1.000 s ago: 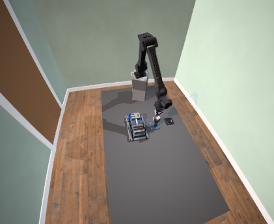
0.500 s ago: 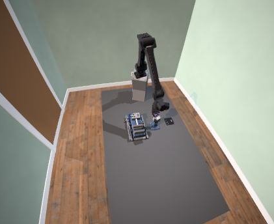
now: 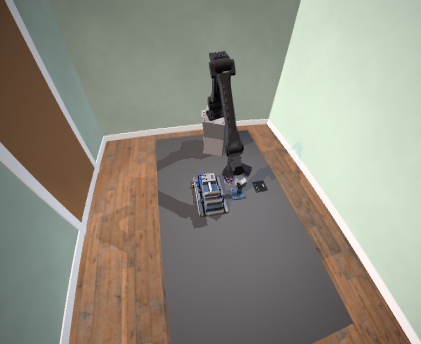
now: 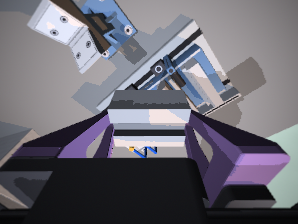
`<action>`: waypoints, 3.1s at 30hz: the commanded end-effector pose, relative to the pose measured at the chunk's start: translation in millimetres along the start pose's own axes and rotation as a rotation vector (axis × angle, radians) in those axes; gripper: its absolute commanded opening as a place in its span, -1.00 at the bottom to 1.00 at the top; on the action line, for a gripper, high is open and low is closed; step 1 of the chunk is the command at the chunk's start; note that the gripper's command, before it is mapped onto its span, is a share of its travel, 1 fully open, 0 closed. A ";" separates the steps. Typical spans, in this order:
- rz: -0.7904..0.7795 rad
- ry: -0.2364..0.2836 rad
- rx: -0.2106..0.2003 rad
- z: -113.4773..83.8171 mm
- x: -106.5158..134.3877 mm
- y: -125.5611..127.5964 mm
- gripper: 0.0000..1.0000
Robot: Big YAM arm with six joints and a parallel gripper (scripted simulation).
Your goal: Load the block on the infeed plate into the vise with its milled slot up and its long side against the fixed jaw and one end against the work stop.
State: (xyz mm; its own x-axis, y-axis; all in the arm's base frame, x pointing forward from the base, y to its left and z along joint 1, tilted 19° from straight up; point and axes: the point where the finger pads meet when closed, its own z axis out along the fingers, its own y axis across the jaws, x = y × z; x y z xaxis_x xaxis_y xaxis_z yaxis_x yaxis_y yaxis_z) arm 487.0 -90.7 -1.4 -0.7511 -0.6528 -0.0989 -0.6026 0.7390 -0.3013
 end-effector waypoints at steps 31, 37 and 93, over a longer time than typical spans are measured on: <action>0.803 -0.026 0.023 -14.2 63.0 -103.0 -1.00; 0.837 -0.027 0.020 -13.8 65.0 -105.4 -1.00; 0.868 -0.029 0.023 -12.7 67.8 -107.2 -1.00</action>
State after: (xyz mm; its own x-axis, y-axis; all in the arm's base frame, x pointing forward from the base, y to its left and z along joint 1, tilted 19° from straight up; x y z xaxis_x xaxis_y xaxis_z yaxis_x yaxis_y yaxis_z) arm 483.8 -206.3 23.9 -0.9462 0.1264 -0.2979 0.1705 0.9772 -0.1269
